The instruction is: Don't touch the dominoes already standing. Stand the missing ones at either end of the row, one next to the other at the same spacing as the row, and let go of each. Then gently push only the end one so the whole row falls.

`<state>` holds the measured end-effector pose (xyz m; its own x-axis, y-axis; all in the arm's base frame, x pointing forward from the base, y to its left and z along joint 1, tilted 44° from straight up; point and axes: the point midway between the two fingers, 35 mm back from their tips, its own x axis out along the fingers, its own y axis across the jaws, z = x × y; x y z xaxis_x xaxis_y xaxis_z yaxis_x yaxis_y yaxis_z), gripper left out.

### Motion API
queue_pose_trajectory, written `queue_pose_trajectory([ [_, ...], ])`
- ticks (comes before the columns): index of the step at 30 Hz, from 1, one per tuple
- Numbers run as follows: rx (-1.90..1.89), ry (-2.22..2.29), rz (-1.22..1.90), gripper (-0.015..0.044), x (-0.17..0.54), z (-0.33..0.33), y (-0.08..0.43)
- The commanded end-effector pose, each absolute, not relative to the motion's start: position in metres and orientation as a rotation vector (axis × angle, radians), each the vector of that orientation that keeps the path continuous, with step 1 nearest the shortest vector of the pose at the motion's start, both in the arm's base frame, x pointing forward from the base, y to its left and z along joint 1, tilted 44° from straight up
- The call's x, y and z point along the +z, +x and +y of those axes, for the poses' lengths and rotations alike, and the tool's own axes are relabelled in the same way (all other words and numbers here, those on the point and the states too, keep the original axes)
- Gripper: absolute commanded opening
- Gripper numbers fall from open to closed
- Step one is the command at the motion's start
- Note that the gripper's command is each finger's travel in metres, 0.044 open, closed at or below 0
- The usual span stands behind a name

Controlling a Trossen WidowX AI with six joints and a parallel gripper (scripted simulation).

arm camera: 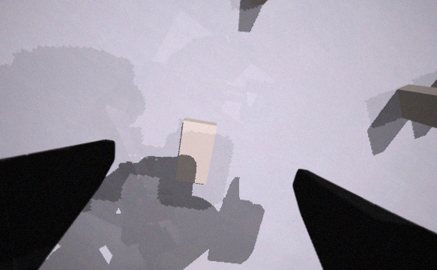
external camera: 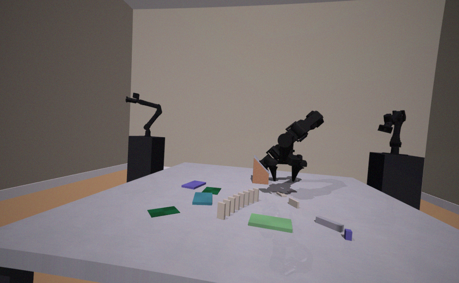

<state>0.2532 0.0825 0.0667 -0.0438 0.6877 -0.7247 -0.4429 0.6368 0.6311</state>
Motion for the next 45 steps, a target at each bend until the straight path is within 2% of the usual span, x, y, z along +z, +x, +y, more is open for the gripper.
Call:
queue_pose_trajectory([
  [1,0.933,0.235,1.342,0.0440,0.047,0.103,0.249],
  [6,0.937,0.238,1.341,0.0440,0.029,0.123,0.244],
  [30,0.937,0.239,1.341,0.0440,0.018,0.135,0.242],
  [42,0.937,0.239,1.341,0.0125,0.018,0.135,0.242],
  [43,0.937,0.239,1.341,0.0107,0.018,0.135,0.242],
  [45,0.937,0.239,1.341,0.0107,0.018,0.135,0.242],
])
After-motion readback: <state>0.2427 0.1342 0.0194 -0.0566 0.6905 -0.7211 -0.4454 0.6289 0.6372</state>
